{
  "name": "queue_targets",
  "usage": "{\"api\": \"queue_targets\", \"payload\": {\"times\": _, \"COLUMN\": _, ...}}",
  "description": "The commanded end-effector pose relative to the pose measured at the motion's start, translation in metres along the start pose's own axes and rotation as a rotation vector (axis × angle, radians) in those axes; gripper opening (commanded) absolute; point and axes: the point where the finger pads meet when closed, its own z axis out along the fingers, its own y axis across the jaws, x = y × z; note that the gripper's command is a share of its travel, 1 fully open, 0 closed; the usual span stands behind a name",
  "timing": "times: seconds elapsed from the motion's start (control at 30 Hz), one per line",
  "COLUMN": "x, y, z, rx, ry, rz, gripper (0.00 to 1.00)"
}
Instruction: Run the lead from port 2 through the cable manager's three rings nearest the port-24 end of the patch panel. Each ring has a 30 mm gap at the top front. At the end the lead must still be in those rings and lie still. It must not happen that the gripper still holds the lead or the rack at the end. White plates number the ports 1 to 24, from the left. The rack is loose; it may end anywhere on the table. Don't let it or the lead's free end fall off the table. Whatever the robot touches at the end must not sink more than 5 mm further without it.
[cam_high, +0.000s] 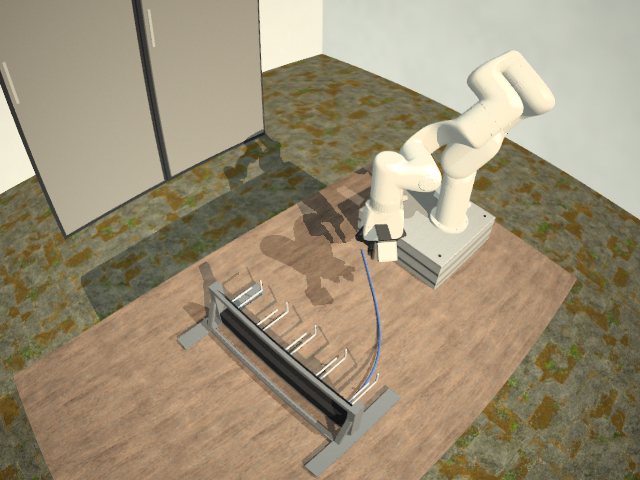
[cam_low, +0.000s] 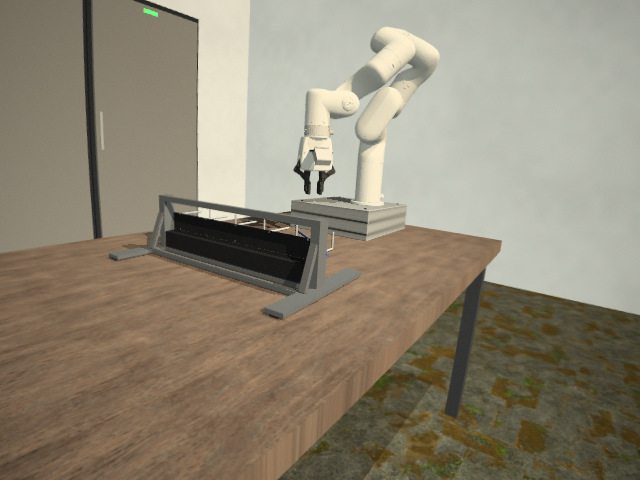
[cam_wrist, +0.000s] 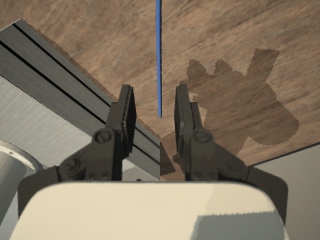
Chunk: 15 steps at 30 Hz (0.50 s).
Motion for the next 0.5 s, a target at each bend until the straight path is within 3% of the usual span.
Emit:
{"api": "queue_targets", "payload": {"times": 0.0, "x": 0.0006, "y": 0.001, "z": -0.0009, "rx": -0.002, "ry": 0.002, "rz": 0.0, "gripper": 0.33}}
{"api": "queue_targets", "payload": {"times": 0.47, "x": 0.0006, "y": 0.001, "z": 0.0008, "rx": -0.002, "ry": 0.001, "rz": 0.0, "gripper": 0.33}}
